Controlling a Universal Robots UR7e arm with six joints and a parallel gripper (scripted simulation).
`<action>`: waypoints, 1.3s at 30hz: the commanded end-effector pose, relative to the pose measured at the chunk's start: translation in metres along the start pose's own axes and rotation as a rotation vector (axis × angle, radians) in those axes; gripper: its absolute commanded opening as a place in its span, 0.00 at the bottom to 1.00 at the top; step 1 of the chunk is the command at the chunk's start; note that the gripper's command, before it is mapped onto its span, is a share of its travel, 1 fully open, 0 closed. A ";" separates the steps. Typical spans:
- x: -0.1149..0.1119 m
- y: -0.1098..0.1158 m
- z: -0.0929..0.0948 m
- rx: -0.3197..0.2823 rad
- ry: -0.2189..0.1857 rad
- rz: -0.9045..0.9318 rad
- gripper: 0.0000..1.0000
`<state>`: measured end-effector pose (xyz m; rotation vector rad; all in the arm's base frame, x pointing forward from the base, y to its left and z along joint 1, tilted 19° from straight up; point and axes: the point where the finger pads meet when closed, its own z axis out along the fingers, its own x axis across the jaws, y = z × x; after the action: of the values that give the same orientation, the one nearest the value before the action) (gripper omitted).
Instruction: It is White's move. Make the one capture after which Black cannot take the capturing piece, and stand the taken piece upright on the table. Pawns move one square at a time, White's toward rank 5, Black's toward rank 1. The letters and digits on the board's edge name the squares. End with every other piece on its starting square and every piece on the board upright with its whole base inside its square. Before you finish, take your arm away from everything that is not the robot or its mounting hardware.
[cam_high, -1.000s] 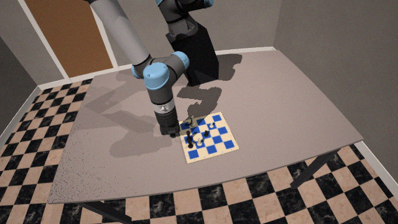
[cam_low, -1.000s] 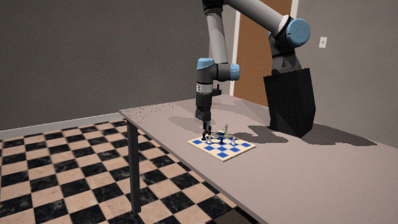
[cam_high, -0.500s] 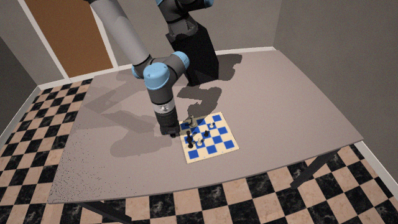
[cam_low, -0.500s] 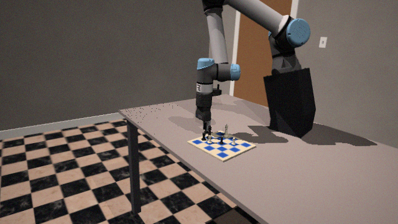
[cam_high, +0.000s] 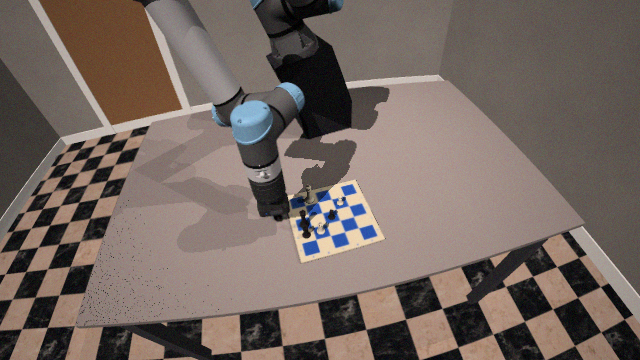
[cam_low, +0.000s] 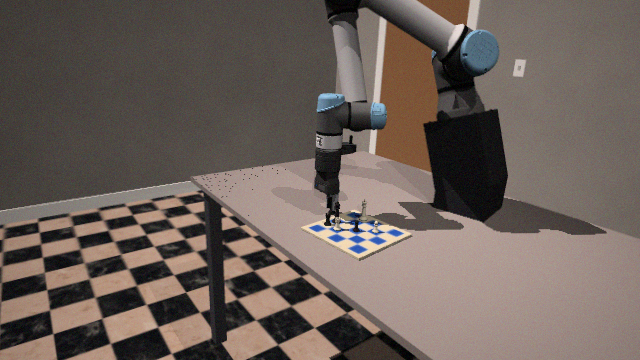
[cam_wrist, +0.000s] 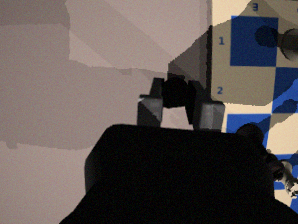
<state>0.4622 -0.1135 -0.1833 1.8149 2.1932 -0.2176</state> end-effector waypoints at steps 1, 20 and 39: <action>0.000 0.000 0.000 -0.001 -0.001 0.000 0.00; 0.000 0.000 0.004 -0.001 -0.001 0.000 0.00; 0.000 0.000 0.004 -0.001 -0.001 0.000 0.00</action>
<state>0.4628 -0.1148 -0.1876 1.8143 2.1930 -0.2175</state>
